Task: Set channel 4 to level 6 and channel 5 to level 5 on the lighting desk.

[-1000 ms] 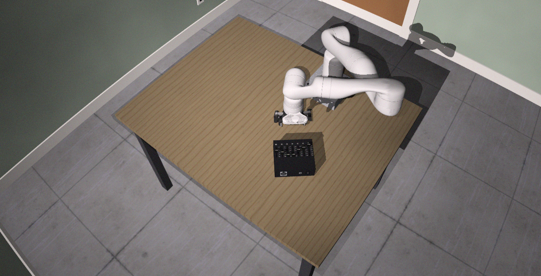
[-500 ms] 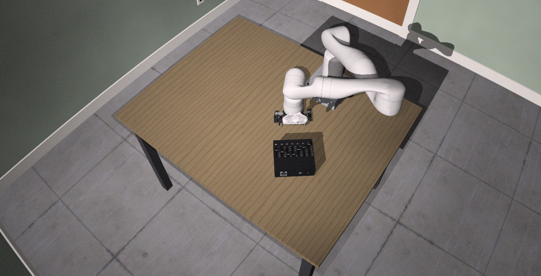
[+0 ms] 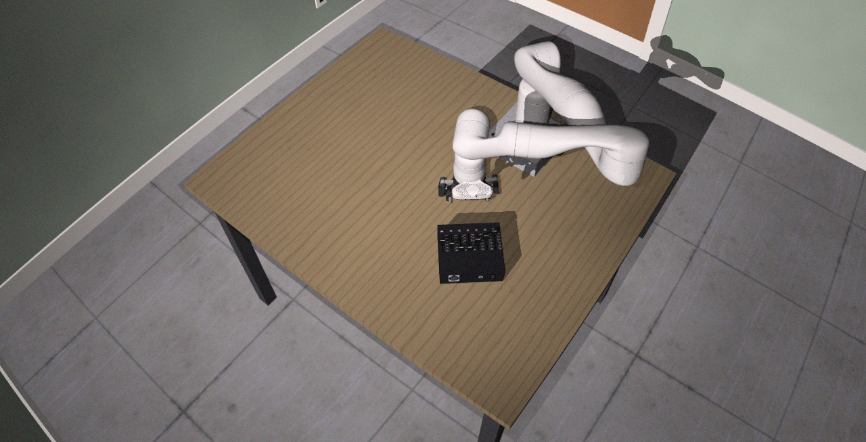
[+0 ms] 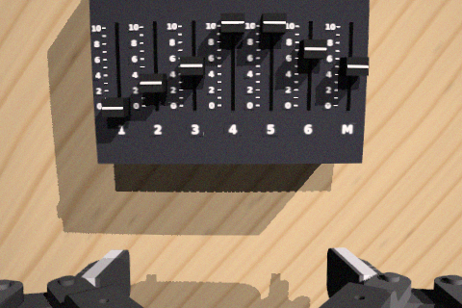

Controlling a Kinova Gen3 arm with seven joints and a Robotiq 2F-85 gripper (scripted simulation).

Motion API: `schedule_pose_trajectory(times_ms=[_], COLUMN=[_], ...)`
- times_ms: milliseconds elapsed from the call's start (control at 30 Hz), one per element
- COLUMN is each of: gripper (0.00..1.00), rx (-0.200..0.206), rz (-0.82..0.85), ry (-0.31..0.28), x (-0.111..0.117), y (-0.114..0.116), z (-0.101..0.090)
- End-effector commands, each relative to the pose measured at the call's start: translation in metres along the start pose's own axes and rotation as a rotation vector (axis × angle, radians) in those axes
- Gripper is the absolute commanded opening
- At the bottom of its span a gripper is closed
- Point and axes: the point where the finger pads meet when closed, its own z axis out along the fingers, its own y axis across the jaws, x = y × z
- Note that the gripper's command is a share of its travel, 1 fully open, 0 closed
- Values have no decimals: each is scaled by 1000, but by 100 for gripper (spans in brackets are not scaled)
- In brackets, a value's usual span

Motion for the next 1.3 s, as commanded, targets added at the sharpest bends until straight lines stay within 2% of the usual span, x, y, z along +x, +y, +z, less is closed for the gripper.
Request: schedule_pose_trajectory(times_ms=[0, 233, 533, 600, 967, 1267], gripper=[100, 100, 100, 100, 100, 100], rx=[0, -3, 1, 1, 36, 50], rz=[4, 68, 302, 302, 601, 677], ry=[-3, 18, 95, 95, 188, 210], x=[-3, 6, 37, 37, 75, 84], y=[1, 2, 3, 3, -1, -4], z=[1, -6, -35, -35, -76, -87])
